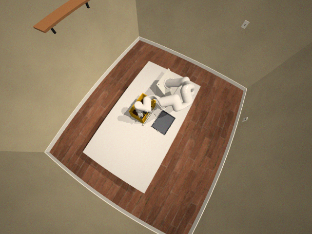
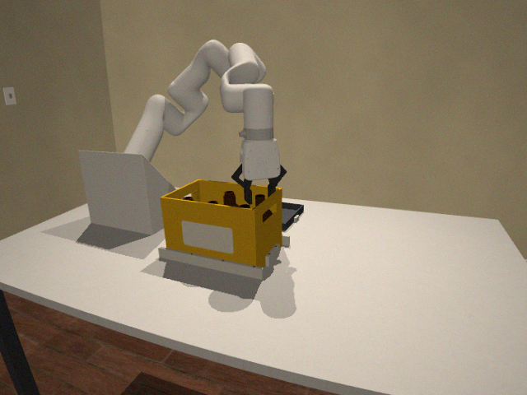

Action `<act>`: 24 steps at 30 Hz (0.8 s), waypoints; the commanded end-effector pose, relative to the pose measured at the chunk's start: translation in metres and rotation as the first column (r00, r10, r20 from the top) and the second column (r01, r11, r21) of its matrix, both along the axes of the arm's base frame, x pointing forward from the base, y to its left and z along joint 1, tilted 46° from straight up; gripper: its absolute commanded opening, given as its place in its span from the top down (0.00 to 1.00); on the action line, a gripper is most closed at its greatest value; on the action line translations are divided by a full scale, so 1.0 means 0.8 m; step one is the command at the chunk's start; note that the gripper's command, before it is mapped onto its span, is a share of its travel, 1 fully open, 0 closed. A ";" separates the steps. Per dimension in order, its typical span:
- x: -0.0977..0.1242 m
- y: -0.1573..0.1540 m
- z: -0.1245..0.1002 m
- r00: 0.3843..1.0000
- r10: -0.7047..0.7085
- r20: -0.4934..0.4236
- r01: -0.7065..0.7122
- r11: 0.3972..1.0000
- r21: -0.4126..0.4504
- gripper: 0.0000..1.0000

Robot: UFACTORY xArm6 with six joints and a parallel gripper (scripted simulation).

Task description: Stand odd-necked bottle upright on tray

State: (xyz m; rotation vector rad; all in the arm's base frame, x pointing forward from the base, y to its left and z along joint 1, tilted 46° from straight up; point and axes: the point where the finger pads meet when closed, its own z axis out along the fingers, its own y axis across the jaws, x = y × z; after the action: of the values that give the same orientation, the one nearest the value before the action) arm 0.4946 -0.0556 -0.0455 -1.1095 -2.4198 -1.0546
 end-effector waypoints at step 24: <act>-0.003 -0.063 0.061 1.000 -0.002 0.003 0.002 1.000 -0.002 0.35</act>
State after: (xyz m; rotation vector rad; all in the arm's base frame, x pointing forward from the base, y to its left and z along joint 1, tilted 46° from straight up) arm 0.4920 -0.1006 -0.0020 -1.1109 -2.4214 -1.0550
